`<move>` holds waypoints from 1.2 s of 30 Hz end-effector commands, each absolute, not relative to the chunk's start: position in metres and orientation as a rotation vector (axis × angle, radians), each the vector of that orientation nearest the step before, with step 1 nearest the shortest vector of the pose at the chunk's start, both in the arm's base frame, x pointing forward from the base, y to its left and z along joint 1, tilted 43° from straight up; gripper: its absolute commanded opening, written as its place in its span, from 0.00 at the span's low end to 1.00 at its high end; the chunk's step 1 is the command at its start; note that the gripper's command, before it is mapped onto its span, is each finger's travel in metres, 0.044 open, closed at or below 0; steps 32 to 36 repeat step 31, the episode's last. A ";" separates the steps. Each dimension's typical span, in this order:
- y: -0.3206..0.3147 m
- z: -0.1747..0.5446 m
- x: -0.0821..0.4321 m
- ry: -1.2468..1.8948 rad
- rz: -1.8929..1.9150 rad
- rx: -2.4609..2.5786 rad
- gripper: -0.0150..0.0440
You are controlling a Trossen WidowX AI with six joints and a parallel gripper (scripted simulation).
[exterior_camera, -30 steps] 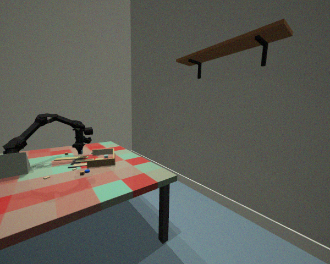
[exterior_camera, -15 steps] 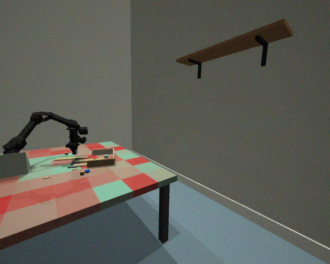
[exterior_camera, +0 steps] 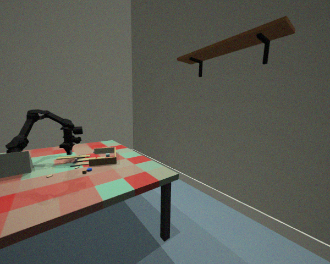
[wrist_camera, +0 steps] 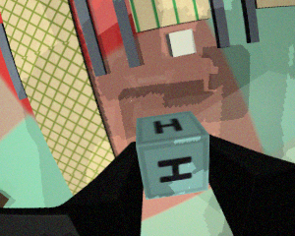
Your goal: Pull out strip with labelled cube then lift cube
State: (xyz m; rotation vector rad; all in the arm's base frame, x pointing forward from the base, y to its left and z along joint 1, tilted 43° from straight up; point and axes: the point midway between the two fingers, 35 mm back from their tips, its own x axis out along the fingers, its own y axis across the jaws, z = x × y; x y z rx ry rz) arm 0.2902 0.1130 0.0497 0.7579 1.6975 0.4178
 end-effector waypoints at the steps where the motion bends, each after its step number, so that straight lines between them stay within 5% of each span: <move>1: 0.109 0.048 0.279 1.692 0.421 0.751 0.25; 36: 0.085 0.073 0.283 1.692 0.419 0.750 0.25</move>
